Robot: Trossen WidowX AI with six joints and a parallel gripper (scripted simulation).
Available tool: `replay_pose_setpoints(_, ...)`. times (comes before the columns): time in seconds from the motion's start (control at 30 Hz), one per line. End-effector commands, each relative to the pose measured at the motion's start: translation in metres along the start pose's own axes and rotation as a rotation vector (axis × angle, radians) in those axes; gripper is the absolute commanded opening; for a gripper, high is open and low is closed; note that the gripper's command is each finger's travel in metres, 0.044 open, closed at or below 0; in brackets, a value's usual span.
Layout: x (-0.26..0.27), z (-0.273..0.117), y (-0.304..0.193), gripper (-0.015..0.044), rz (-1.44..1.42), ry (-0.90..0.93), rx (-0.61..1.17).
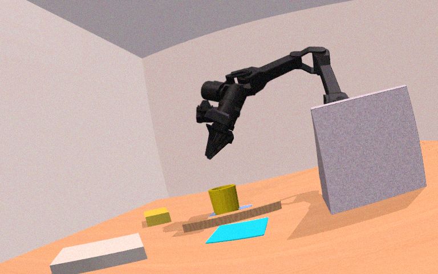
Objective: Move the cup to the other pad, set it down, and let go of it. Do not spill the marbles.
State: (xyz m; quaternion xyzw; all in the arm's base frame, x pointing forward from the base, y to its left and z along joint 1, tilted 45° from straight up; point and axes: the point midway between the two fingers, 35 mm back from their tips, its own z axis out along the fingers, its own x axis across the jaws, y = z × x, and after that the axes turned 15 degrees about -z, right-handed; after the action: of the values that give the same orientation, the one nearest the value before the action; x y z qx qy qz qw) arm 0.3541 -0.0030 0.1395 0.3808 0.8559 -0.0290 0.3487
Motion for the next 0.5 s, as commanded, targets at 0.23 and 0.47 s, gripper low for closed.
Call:
replay_pose_setpoints(0.23, 0.0429, 0.0314, -0.0427, 0.0166, -0.859, 0.258, 0.625)
replay_pose_setpoints(0.47, 0.0417, 0.0326, -0.0411, 0.0166, -0.859, 0.258, 0.625)
